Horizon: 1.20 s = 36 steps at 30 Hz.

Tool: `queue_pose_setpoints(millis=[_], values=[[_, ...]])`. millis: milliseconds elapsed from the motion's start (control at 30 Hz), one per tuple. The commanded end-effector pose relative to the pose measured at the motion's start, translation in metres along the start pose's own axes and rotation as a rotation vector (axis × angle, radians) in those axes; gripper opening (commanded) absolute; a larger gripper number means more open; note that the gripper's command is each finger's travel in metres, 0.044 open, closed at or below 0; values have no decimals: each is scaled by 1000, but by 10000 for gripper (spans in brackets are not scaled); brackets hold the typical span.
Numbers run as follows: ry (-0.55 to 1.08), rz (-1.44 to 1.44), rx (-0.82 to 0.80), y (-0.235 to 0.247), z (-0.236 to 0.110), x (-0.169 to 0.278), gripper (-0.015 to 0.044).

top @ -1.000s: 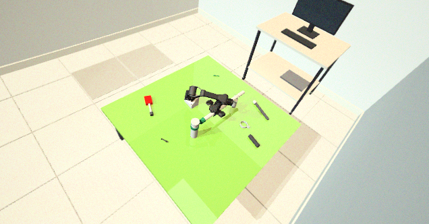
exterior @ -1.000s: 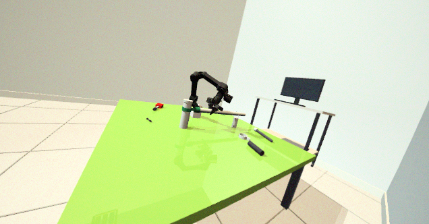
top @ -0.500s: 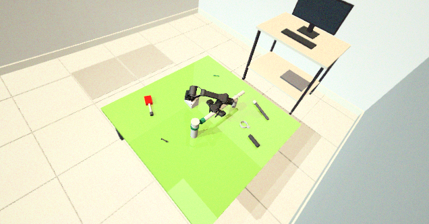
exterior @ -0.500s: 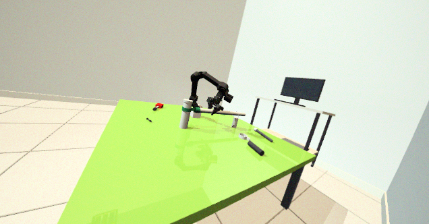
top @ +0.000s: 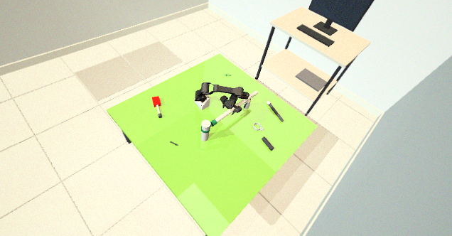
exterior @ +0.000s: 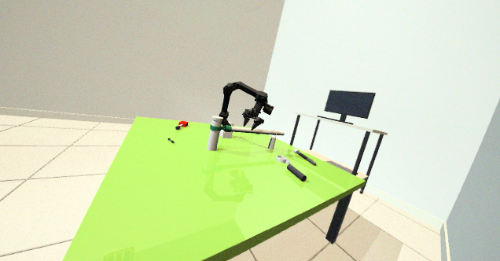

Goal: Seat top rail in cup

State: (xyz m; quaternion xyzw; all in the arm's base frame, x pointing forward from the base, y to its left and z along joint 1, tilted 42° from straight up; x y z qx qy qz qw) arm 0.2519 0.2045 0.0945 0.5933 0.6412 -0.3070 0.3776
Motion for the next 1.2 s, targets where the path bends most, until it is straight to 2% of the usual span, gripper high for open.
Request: queue_pose_setpoints(millis=[0, 67, 1167], values=[[59, -10, -52, -7, -26, -5, 440], [79, -13, -70, -10, -35, -7, 440], [79, -13, -70, -10, -35, -7, 440]])
Point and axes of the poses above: the point midway between the two fingers, 35 mm back from their tips, its own z axis out along the fingers, its own y axis across the jaws, x = y × z, the point moved 9 cm from there along -z, back along the fingers, and after that the axes turned 10 degrees about z, right-handed, at the moved point
